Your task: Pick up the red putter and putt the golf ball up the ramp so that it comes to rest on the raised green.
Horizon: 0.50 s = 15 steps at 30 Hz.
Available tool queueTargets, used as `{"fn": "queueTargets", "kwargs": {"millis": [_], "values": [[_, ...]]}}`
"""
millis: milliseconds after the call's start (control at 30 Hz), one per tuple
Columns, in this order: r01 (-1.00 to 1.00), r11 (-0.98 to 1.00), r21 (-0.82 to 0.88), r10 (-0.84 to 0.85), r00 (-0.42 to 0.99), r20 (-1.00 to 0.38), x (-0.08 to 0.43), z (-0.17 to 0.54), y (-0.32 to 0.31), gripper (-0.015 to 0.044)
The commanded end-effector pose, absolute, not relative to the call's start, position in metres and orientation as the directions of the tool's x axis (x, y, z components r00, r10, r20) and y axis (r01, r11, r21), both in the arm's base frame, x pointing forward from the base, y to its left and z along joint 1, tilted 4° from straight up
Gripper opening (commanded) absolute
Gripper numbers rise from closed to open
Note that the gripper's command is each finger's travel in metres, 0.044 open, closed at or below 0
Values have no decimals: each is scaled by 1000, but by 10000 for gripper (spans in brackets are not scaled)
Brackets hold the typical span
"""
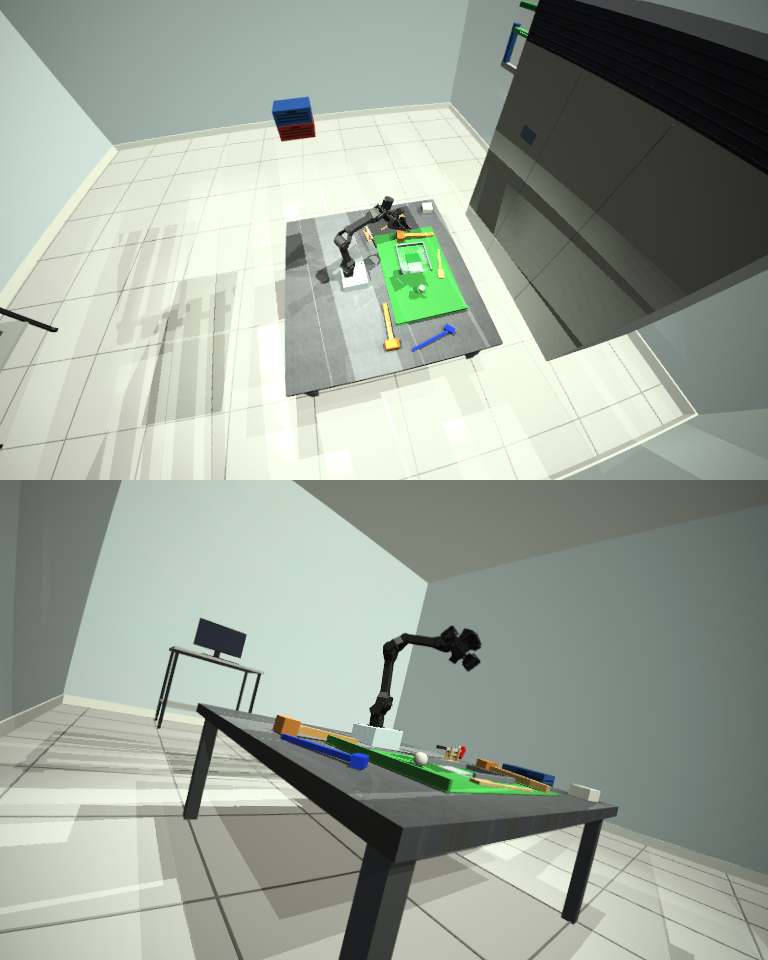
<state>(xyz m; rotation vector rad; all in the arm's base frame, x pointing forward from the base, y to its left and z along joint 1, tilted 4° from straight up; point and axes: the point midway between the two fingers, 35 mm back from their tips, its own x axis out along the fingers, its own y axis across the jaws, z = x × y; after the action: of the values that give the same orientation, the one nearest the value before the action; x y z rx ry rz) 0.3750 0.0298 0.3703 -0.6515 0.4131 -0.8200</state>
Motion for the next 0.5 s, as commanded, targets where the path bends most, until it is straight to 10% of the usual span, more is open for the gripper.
{"fn": "queueTargets", "kwargs": {"millis": [0, 467], "values": [[524, 511, -682, -772, 628, -96, 376, 368, 31, 426], [-584, 398, -707, -213, 691, -690, 385, 172, 140, 440]]}}
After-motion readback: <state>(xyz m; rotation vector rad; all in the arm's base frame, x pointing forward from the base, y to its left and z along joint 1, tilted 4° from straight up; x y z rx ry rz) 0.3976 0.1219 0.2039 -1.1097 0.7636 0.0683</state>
